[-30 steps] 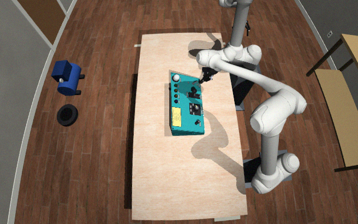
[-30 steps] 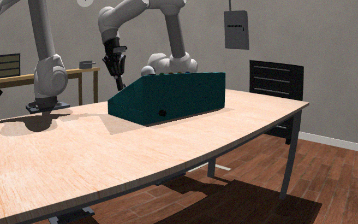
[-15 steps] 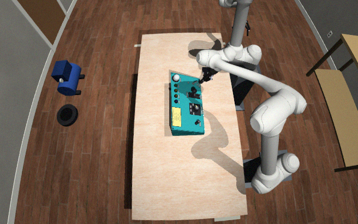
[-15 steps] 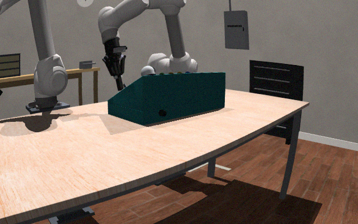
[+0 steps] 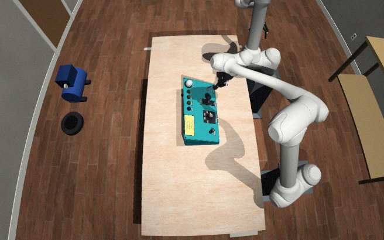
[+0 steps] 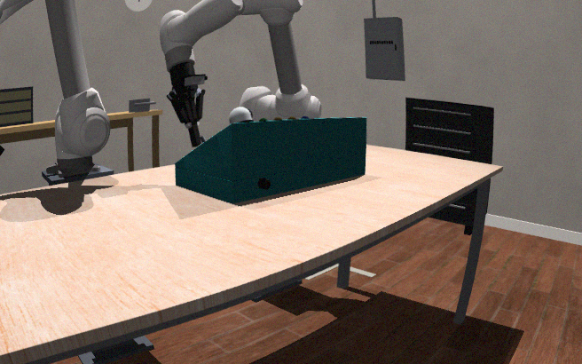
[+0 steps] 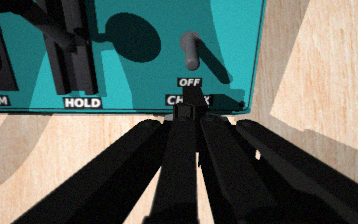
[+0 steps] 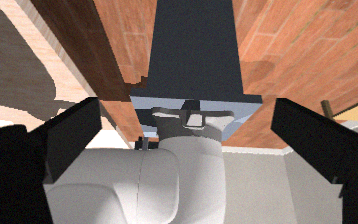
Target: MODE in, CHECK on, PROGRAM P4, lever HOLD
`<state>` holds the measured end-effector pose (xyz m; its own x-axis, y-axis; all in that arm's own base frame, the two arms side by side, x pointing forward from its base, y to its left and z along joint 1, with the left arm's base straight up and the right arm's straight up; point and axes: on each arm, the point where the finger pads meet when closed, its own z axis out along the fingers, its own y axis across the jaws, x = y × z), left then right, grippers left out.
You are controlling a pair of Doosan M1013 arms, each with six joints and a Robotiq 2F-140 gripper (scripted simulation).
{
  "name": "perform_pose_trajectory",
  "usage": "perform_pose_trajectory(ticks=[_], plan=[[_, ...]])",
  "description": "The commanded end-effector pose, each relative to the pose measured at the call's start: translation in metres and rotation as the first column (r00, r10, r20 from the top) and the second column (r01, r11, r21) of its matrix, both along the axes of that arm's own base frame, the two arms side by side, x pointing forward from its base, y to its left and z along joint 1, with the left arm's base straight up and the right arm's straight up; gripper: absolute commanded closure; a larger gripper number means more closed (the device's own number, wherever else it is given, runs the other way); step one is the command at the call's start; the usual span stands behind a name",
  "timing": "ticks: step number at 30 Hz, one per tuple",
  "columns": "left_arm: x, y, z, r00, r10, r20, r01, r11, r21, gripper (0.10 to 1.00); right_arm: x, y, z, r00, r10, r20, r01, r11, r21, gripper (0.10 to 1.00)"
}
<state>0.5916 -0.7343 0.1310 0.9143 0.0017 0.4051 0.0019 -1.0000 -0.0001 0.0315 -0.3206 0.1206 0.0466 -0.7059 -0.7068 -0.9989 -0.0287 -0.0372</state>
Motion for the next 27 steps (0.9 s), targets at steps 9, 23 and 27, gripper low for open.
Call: perform_pose_trajectory(ticks=[9, 23, 27], plan=[[0.006, 0.000, 0.004, 1.000, 0.000, 0.002, 0.000, 1.000, -0.002, 0.999, 0.000, 0.000, 0.000, 1.000, 0.000, 0.000, 0.000, 1.000, -0.001, 0.098], [0.016, 0.000, 0.009, 1.000, 0.000, 0.002, 0.000, 1.000, -0.002, 0.999, 0.000, 0.000, 0.000, 1.000, 0.000, 0.000, 0.000, 1.000, -0.001, 0.098], [0.019, 0.000, 0.010, 1.000, 0.000, 0.002, 0.000, 1.000, -0.002, 0.999, 0.000, 0.000, 0.000, 1.000, 0.000, 0.000, 0.000, 1.000, -0.001, 0.098]])
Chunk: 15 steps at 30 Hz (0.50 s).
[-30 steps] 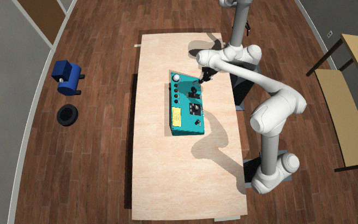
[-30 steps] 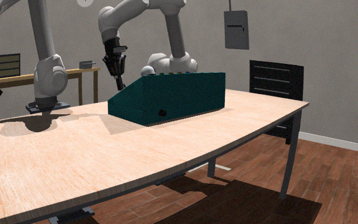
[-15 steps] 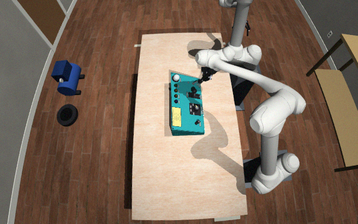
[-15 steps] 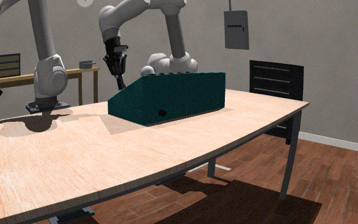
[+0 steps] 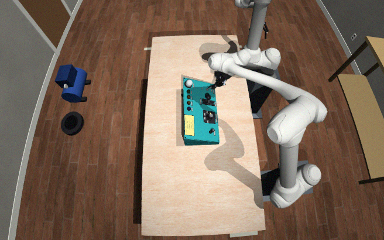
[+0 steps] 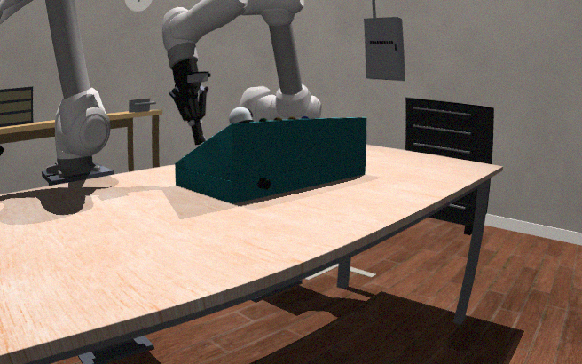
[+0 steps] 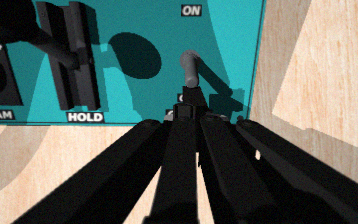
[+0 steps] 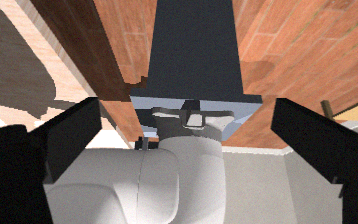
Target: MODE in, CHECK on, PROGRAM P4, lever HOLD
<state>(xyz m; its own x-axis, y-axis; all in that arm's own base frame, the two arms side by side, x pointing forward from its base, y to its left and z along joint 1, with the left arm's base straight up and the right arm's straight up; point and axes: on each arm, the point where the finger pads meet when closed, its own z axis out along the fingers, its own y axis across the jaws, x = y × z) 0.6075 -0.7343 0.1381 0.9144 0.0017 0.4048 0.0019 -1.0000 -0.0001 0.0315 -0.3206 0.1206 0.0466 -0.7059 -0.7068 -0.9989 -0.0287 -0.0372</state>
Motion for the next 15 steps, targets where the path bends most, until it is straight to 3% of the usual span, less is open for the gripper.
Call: perform_pose_trajectory(ticks=[1, 15], plan=[[0.0039, -0.0003, 0.0034, 1.000, 0.000, 0.002, 0.000, 1.000, -0.002, 0.999, 0.0001, -0.0003, 0.0004, 1.000, 0.000, 0.000, 0.000, 1.000, -0.001, 0.098], [0.0124, -0.0003, 0.0072, 1.000, 0.000, 0.002, 0.000, 1.000, -0.002, 0.999, 0.0001, -0.0003, 0.0004, 1.000, 0.000, 0.000, 0.000, 1.000, -0.001, 0.098]])
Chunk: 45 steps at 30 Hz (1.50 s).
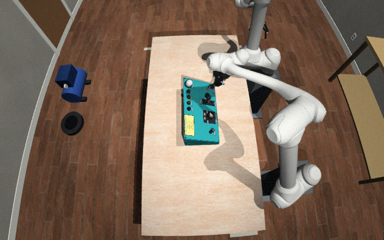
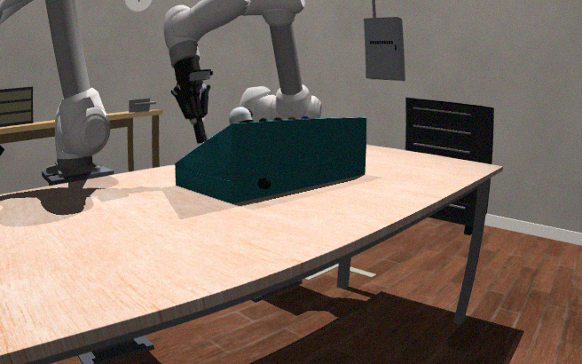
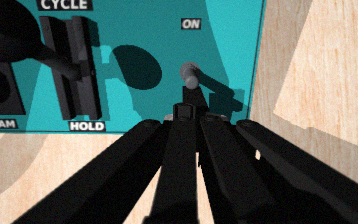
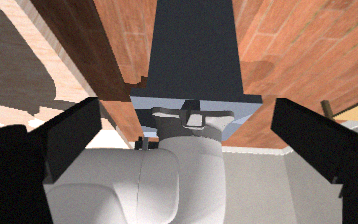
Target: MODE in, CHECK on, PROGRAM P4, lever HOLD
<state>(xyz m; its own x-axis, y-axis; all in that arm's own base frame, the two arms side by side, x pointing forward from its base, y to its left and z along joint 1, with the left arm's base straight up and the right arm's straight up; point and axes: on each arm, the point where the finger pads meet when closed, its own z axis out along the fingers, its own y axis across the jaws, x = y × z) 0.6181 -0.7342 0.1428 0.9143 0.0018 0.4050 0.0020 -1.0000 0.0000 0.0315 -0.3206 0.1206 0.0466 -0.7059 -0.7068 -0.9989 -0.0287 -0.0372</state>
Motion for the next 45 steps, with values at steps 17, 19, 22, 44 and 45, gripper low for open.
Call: perform_pose_trajectory(ticks=[17, 19, 22, 44, 45], plan=[[0.0063, -0.0004, 0.0045, 1.000, 0.000, 0.002, 0.000, 1.000, -0.002, 0.999, 0.0001, -0.0003, 0.0004, 1.000, 0.000, 0.000, 0.000, 1.000, -0.001, 0.098], [0.0064, -0.0004, 0.0046, 1.000, 0.000, 0.002, 0.000, 1.000, -0.002, 0.999, 0.0001, -0.0003, 0.0004, 1.000, 0.000, 0.000, 0.000, 1.000, -0.001, 0.098], [0.0065, -0.0004, 0.0046, 1.000, 0.000, 0.002, 0.000, 1.000, -0.002, 0.999, 0.0001, -0.0003, 0.0004, 1.000, 0.000, 0.000, 0.000, 1.000, -0.001, 0.098], [-0.0010, -0.0003, 0.0012, 1.000, 0.000, 0.002, 0.000, 1.000, -0.002, 0.999, 0.0001, -0.0003, 0.0004, 1.000, 0.000, 0.000, 0.000, 1.000, -0.001, 0.098], [-0.0022, -0.0003, 0.0007, 1.000, 0.000, 0.002, 0.000, 1.000, -0.002, 0.999, 0.0001, -0.0003, 0.0004, 1.000, 0.000, 0.000, 0.000, 1.000, -0.001, 0.098]])
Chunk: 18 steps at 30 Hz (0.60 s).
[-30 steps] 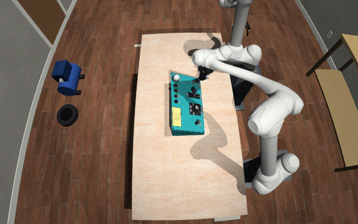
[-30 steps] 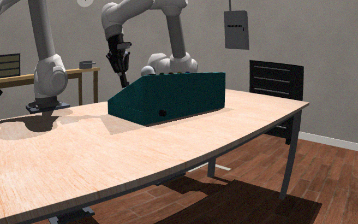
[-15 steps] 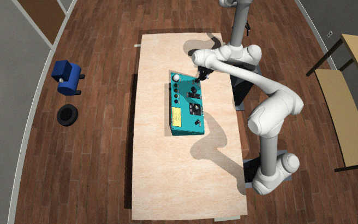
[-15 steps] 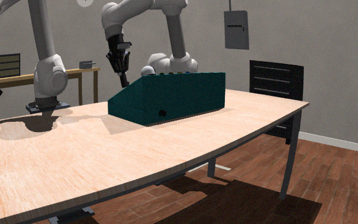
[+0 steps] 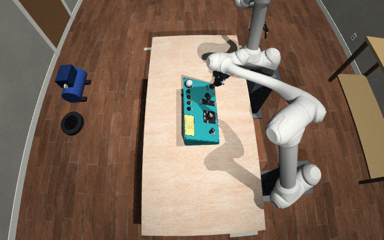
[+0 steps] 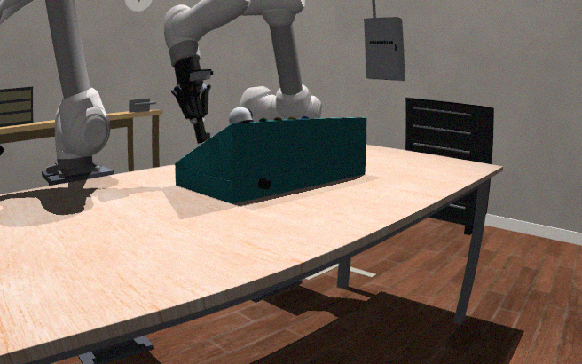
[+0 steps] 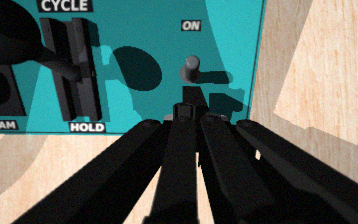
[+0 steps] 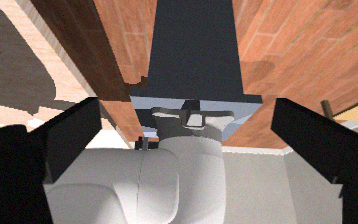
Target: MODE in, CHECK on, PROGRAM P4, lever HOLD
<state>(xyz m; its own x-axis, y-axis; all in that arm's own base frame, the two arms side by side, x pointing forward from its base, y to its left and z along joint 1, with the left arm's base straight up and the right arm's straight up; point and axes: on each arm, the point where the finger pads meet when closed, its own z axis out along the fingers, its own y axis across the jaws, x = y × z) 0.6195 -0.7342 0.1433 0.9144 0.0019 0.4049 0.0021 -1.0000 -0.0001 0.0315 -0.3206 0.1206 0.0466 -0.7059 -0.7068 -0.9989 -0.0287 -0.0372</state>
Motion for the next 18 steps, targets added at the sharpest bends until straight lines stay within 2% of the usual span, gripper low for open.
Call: perform_pose_trajectory(ticks=[1, 11, 18], plan=[[-0.005, 0.000, 0.000, 1.000, 0.000, 0.002, 0.000, 1.000, -0.002, 0.999, 0.000, 0.000, 0.000, 1.000, 0.000, 0.000, 0.000, 1.000, -0.001, 0.098], [-0.007, 0.000, 0.001, 1.000, 0.000, 0.002, 0.000, 1.000, -0.002, 0.999, 0.000, 0.000, 0.000, 1.000, 0.000, 0.000, 0.000, 1.000, -0.001, 0.098], [-0.016, 0.000, 0.022, 1.000, 0.000, 0.002, 0.000, 1.000, -0.002, 0.999, 0.000, 0.000, 0.000, 1.000, 0.000, 0.000, 0.000, 1.000, -0.001, 0.098]])
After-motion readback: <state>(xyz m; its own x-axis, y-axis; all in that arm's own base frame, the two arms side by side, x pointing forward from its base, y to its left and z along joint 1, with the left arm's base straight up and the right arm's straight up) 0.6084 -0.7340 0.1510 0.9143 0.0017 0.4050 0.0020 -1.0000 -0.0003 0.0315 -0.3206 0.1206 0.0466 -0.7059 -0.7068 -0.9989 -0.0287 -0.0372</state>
